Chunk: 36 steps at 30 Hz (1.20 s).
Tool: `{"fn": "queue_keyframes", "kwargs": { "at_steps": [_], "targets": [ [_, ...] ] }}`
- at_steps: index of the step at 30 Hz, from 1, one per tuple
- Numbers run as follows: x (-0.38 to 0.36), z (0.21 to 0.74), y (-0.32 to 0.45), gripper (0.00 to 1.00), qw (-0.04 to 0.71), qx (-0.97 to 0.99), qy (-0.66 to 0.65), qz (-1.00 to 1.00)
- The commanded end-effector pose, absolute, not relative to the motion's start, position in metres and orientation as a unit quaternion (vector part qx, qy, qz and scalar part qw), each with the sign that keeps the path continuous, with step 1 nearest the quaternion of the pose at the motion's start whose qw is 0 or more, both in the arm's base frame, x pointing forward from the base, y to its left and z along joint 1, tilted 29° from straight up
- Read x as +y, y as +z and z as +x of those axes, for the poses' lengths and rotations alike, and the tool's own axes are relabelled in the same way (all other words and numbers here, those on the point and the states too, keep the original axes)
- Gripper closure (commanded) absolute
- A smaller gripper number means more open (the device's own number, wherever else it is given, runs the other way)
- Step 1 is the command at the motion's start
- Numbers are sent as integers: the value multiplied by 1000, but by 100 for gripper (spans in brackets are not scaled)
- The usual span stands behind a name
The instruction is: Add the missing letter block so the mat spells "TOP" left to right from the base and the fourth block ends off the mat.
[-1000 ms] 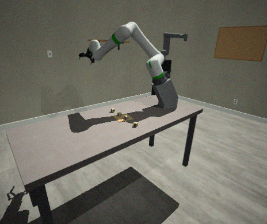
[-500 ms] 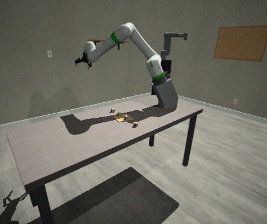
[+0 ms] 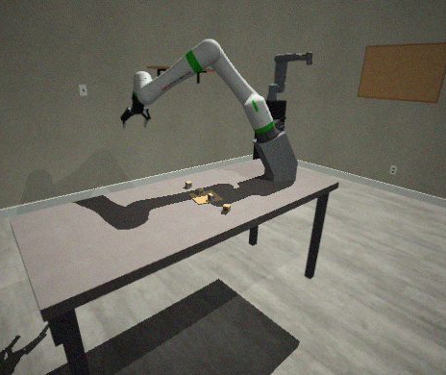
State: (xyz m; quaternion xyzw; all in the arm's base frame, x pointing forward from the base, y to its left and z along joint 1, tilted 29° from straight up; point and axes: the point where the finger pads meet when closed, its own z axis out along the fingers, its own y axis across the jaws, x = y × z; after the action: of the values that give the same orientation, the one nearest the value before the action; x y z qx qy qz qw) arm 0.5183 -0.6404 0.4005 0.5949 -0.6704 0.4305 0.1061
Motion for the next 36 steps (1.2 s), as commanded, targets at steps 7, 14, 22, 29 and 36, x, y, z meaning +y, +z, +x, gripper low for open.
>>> {"fn": "queue_keyframes", "kwargs": {
  "at_steps": [7, 14, 22, 29, 36],
  "targets": [
    [-520, 568, 361, 0, 97, -603, 345, 713],
    [-439, 587, 338, 0, 89, -543, 294, 782],
    [-345, 597, 315, 0, 77, -459, 235, 853],
    [-284, 595, 303, 0, 67, -398, 197, 894],
    [-189, 581, 287, 0, 49, -287, 135, 947]
  ]
}}
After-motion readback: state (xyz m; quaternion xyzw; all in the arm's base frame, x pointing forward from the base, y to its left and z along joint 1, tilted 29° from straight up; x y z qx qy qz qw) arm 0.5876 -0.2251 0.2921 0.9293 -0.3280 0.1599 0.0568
